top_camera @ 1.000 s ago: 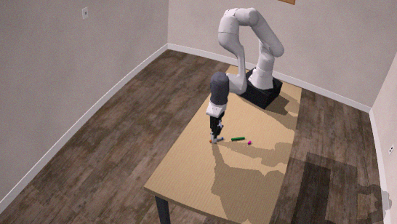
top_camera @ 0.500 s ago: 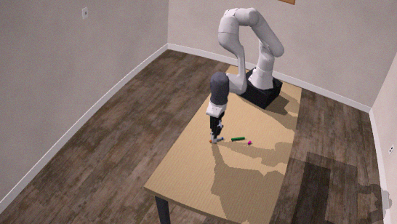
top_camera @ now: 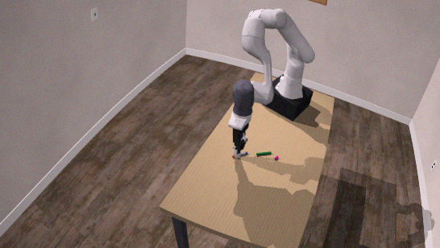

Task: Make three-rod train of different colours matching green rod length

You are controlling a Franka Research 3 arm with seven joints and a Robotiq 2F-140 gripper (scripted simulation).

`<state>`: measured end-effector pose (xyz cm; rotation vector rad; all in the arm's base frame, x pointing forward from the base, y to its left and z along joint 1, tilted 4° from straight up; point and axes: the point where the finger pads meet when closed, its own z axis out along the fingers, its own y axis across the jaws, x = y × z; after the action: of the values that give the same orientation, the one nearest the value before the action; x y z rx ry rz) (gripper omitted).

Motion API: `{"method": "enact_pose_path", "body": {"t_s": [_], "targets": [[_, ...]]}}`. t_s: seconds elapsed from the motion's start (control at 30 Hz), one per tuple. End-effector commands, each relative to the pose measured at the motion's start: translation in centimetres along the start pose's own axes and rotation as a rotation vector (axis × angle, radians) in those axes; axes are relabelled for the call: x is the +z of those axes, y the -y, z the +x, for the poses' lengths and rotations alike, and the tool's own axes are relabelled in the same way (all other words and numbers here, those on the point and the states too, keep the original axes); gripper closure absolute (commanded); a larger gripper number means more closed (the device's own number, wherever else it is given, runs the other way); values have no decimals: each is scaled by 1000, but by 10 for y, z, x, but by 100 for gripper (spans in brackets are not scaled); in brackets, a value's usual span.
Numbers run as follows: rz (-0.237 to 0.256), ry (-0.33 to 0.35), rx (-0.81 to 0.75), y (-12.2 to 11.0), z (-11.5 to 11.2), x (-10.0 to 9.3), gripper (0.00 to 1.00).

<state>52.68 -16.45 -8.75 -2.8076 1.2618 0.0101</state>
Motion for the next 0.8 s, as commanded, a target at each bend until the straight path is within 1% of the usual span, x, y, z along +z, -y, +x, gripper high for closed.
{"method": "enact_pose_path", "body": {"t_s": [0.0,0.03,0.1,0.13,0.27,0.3,0.37,0.4,0.77], "targets": [[2,-3,3,1,2,0,95],[2,-3,3,1,2,0,92],[2,-3,3,1,2,0,92],[2,-3,3,1,2,0,90],[2,-3,3,1,2,0,90],[2,-3,3,1,2,0,88],[2,-3,3,1,2,0,88],[2,-3,3,1,2,0,85],[2,-3,3,1,2,-1,85]]}}
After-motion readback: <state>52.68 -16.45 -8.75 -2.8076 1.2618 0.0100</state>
